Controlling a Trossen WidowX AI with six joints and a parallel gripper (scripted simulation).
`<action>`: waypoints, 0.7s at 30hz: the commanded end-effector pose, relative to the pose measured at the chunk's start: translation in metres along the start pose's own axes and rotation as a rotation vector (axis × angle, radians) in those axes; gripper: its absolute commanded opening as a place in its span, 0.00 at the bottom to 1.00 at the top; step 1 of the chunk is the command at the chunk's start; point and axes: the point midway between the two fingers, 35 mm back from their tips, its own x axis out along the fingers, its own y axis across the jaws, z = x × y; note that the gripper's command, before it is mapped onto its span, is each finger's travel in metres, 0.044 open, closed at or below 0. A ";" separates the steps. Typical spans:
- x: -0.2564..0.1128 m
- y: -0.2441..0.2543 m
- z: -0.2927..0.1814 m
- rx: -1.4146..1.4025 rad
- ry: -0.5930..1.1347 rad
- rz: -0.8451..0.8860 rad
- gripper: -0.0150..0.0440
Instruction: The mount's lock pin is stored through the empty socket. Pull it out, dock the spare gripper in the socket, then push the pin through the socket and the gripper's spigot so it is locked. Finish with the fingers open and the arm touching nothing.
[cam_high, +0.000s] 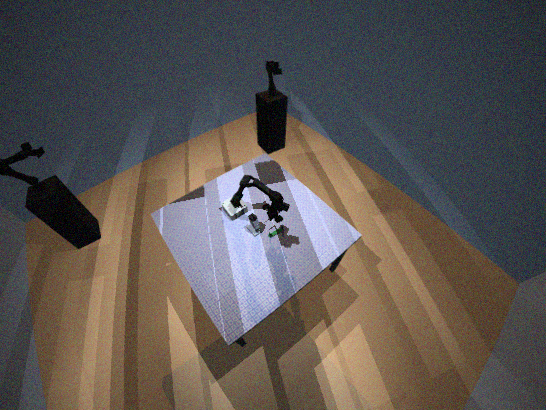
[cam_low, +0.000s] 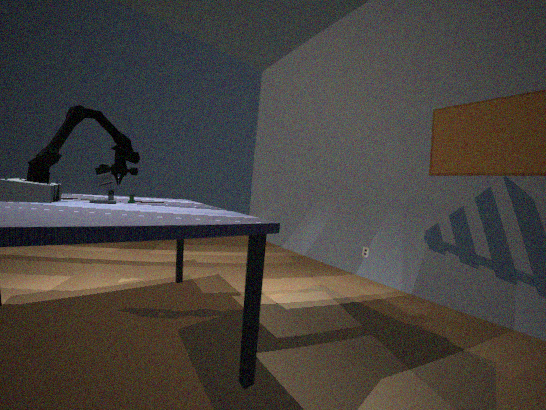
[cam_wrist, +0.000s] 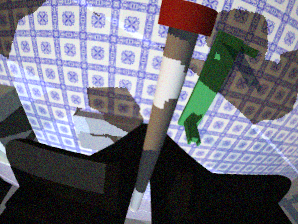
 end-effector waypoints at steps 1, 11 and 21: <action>-0.001 0.011 0.000 -0.003 -0.003 0.000 0.25; -0.003 0.041 -0.003 -0.019 -0.003 -0.002 0.25; 0.026 0.041 0.005 -0.025 -0.004 -0.002 0.25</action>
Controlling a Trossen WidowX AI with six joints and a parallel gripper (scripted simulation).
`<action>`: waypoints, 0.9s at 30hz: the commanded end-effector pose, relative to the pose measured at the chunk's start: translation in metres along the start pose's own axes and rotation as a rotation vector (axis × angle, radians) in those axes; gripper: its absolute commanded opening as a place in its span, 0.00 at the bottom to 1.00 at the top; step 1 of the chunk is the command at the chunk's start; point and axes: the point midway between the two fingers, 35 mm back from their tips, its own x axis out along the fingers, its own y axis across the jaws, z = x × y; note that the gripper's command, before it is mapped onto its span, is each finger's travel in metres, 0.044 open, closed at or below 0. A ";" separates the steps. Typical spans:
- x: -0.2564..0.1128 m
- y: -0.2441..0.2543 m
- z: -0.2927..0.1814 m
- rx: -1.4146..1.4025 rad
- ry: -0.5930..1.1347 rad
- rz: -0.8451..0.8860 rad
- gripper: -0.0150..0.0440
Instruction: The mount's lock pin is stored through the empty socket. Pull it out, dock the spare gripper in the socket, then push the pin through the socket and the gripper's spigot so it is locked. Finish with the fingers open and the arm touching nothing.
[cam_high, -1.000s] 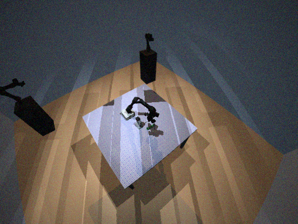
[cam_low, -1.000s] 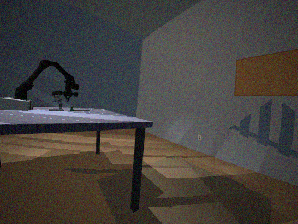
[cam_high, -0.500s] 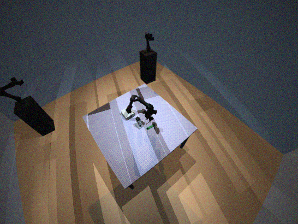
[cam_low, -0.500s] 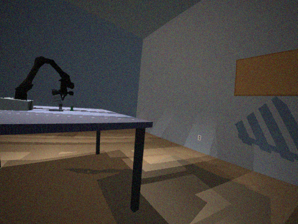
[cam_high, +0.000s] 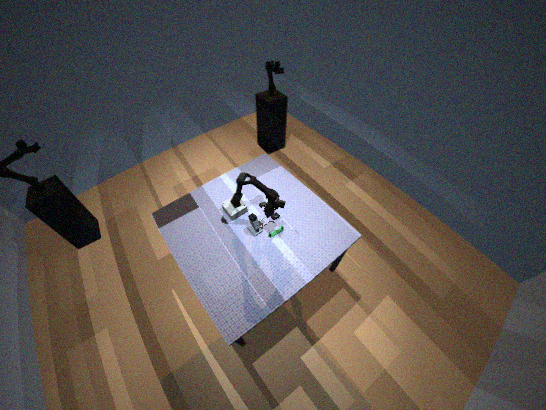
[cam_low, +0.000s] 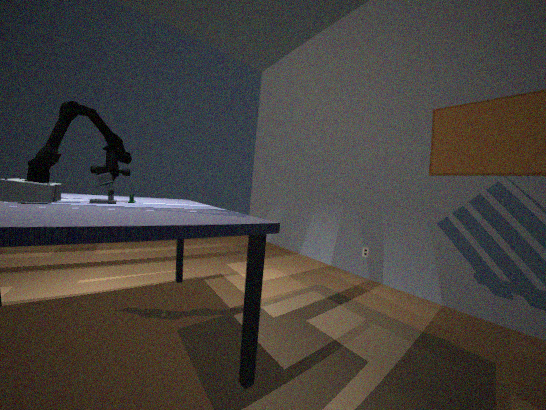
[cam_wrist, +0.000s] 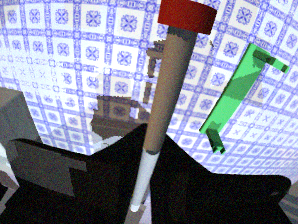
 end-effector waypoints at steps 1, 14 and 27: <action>0.021 0.003 0.004 -0.009 0.003 0.014 0.25; 0.036 0.003 0.003 -0.009 0.000 0.012 0.25; 0.039 0.004 -0.006 -0.008 0.001 0.007 0.25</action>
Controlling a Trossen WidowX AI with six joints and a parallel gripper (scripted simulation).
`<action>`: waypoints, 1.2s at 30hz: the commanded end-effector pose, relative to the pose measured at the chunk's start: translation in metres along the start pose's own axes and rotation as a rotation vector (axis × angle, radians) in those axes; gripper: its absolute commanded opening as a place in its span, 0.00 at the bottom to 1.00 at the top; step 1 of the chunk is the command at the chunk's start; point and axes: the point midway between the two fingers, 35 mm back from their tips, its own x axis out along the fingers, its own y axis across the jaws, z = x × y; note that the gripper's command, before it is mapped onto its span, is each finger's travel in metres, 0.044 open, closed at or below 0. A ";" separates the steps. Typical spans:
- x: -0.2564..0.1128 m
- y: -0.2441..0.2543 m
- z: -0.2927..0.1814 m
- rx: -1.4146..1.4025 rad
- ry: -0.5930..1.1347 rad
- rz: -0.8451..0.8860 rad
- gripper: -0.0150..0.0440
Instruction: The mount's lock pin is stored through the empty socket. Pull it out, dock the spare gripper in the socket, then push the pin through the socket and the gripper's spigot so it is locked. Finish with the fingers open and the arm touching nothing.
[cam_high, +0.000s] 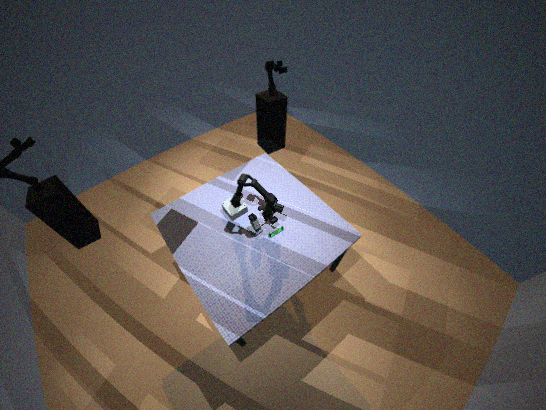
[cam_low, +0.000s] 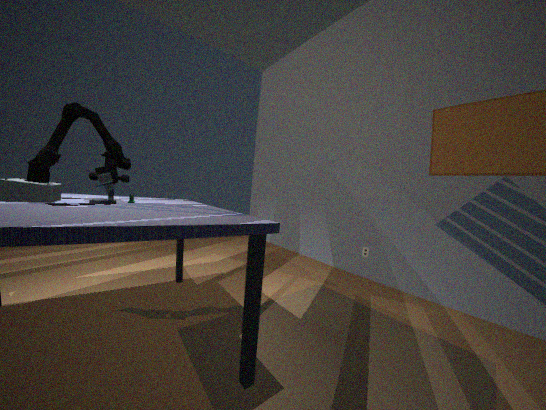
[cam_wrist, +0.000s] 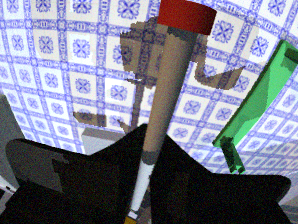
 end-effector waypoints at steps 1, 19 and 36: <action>0.000 0.000 -0.003 -0.003 0.000 0.000 0.25; 0.004 0.000 -0.014 -0.003 -0.001 -0.002 0.25; 0.007 0.000 -0.025 -0.003 -0.001 -0.002 0.25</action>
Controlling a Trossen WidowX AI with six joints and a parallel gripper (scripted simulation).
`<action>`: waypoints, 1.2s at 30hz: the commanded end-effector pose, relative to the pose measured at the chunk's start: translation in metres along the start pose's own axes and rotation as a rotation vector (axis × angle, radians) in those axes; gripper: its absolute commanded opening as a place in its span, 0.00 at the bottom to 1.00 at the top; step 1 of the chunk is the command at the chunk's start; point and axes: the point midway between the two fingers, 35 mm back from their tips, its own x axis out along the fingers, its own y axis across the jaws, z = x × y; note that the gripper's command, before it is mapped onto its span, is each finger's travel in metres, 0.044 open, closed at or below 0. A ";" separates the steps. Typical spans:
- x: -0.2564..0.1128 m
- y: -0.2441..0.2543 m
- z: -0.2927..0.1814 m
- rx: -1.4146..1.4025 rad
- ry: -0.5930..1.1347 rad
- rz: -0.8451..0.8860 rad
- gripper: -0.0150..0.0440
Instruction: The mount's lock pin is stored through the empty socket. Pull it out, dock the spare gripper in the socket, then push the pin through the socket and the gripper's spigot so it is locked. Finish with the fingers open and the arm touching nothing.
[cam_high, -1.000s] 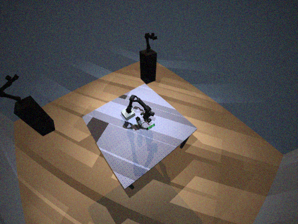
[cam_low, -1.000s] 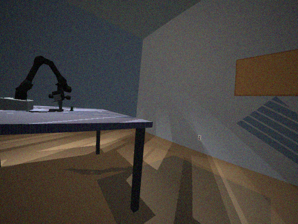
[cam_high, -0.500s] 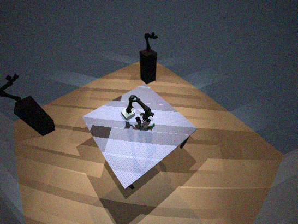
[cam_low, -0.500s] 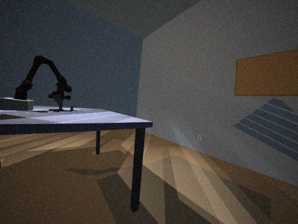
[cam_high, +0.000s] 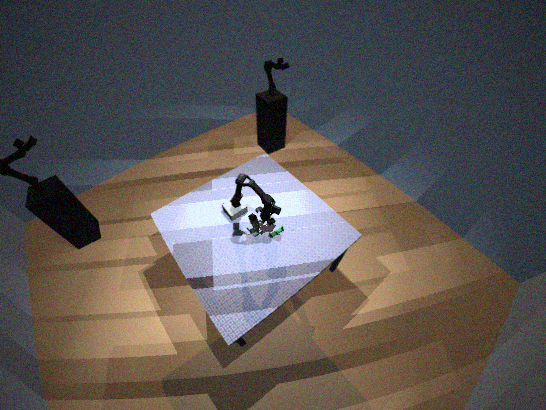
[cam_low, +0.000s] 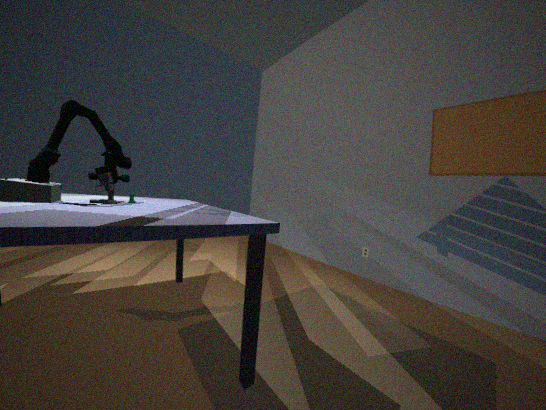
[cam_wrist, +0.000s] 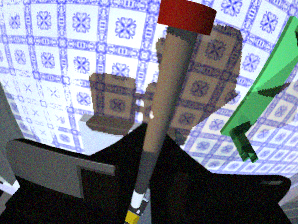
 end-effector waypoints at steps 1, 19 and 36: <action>0.001 0.000 -0.003 -0.002 0.003 -0.001 0.25; 0.004 0.000 -0.014 -0.003 0.002 0.001 0.25; 0.007 0.000 -0.025 -0.003 0.002 0.003 0.25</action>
